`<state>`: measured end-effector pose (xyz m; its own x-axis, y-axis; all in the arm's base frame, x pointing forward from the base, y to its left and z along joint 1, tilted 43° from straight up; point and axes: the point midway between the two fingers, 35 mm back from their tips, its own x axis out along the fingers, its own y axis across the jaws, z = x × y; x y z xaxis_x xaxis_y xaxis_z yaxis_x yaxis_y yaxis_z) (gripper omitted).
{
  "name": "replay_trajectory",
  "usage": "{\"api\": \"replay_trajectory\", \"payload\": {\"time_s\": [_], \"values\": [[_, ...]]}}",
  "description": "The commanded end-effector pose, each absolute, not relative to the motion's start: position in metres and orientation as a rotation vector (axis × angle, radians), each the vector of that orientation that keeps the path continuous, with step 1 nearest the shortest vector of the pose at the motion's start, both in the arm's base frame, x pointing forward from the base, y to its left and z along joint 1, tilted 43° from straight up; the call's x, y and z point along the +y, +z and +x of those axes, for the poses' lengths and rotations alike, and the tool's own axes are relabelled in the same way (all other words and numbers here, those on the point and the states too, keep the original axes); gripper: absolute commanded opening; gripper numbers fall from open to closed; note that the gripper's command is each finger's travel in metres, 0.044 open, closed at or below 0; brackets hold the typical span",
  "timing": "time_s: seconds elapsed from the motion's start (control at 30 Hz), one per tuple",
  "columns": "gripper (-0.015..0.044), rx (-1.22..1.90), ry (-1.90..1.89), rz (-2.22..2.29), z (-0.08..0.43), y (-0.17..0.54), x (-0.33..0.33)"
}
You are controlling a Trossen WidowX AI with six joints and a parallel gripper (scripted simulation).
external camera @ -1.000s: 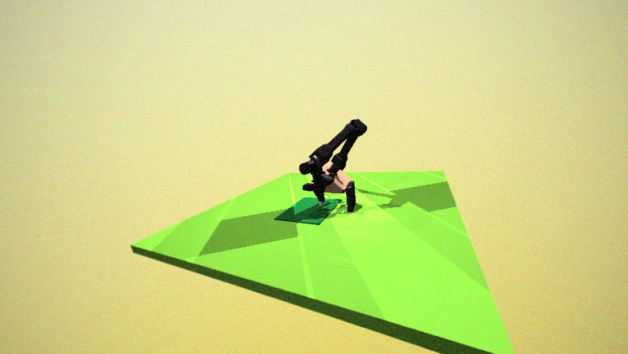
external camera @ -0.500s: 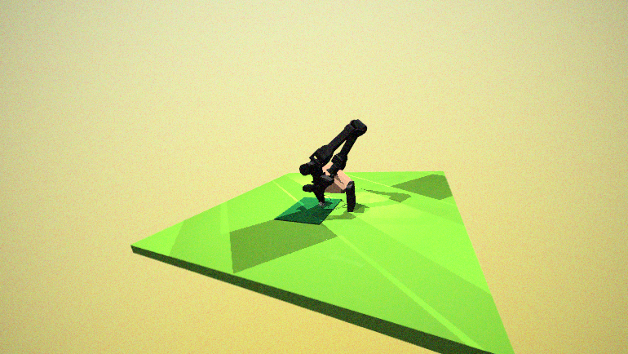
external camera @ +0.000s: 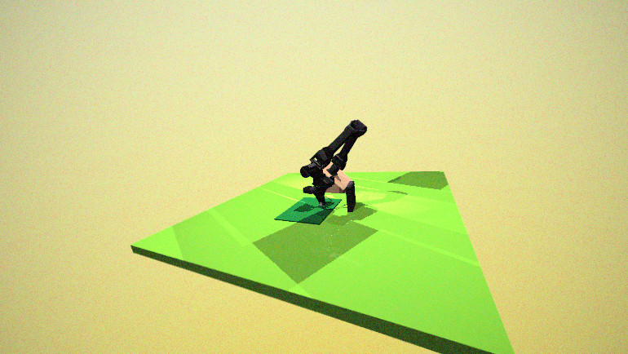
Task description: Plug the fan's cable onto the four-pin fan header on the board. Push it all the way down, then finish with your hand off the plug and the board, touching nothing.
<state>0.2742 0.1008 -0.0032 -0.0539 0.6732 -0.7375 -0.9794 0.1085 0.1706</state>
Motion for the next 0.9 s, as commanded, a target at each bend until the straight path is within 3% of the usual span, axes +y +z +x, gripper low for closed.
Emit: {"api": "replay_trajectory", "payload": {"time_s": [0.0, 0.33, 0.6, 0.87], "values": [[0.0, 0.809, 1.434, -0.481, 0.274, -0.006, 0.104], [0.026, 0.809, 1.434, -0.487, 0.274, -0.004, 0.101], [0.026, 0.811, 1.433, -0.483, 0.277, 0.036, 0.064], [0.026, 0.814, 1.43, -0.486, 0.277, 0.029, 0.055]]}}
